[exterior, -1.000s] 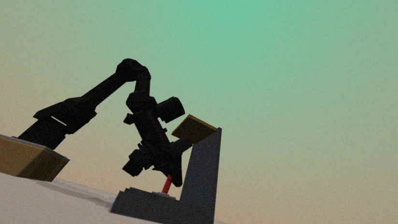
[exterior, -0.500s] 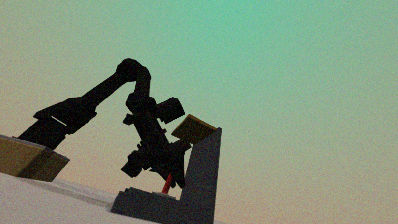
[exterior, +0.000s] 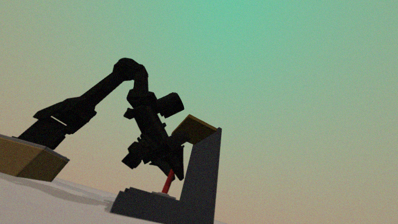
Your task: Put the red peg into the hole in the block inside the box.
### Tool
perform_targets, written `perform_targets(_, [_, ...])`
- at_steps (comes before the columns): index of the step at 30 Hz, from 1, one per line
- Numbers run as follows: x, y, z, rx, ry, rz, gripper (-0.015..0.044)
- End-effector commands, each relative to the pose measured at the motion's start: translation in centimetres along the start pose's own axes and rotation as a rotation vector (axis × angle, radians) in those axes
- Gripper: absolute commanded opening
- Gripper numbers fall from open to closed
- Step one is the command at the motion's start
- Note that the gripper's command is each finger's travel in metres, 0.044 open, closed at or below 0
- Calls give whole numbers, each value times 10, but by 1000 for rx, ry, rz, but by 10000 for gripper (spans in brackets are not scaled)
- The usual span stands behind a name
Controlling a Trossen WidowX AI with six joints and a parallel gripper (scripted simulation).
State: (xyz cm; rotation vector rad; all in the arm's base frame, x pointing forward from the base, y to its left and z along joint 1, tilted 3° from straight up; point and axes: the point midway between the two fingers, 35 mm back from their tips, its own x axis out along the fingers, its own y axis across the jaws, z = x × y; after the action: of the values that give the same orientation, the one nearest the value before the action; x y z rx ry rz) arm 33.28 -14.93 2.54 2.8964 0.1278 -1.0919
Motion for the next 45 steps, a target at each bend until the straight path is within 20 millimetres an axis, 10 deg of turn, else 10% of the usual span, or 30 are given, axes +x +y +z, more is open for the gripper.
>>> perform_targets(1, [-5, 0, -3, -5, 4, -2, 220])
perform_targets(26, [-35, -2, -13, 0, -6, -1, 220])
perform_targets(32, [-32, -1, -11, 4, -10, 1, 63])
perform_targets(45, [-32, -1, -11, 4, -10, 1, 0])
